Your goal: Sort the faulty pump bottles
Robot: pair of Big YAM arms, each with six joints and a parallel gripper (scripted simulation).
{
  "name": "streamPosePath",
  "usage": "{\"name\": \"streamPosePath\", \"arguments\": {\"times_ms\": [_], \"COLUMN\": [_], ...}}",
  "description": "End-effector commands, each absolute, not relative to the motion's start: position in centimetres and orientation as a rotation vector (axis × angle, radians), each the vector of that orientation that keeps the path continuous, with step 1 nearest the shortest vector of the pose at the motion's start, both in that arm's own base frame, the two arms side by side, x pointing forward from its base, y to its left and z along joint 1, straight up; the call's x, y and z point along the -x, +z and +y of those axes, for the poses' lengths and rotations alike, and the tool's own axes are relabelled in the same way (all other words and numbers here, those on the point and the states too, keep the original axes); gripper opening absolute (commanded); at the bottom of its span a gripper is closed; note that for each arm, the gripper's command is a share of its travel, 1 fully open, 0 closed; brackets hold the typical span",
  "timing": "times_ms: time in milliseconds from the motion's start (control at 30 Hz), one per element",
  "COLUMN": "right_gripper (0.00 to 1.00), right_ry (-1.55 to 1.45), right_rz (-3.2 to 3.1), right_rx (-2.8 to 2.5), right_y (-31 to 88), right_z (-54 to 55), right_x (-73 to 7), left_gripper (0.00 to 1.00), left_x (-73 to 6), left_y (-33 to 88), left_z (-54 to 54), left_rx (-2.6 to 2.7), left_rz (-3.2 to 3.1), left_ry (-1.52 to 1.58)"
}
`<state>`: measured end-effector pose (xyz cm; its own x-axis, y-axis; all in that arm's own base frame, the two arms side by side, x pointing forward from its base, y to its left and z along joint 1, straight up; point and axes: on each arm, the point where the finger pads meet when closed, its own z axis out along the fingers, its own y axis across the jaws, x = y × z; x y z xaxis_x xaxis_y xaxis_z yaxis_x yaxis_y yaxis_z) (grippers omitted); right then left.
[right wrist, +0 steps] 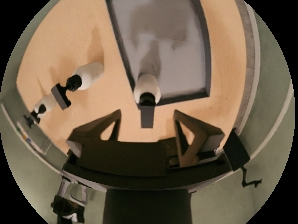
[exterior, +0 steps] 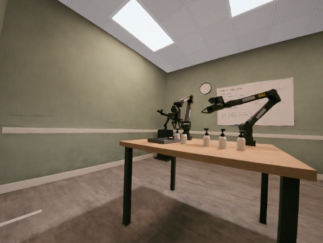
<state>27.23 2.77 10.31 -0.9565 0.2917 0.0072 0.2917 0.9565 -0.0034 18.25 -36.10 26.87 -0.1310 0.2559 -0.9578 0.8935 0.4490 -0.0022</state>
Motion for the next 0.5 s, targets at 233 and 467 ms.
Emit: {"name": "streamPosePath", "arguments": {"times_ms": [233, 467], "right_gripper": [1.0, 1.0], "right_ry": [-0.006, -0.008], "right_rz": [-3.161, -3.158], "right_rx": [0.186, 0.117], "right_y": [18.5, 21.6], "right_z": [2.5, 2.4], "right_x": [-27.6, -27.6], "left_gripper": [0.0, 0.0], "left_x": [-18.8, -18.7], "left_y": [34.8, 37.9], "left_z": [-36.4, -36.3], "left_rx": [-0.99, -0.993], "left_rz": [1.618, 1.623], "left_ry": [-0.76, -0.757]}}
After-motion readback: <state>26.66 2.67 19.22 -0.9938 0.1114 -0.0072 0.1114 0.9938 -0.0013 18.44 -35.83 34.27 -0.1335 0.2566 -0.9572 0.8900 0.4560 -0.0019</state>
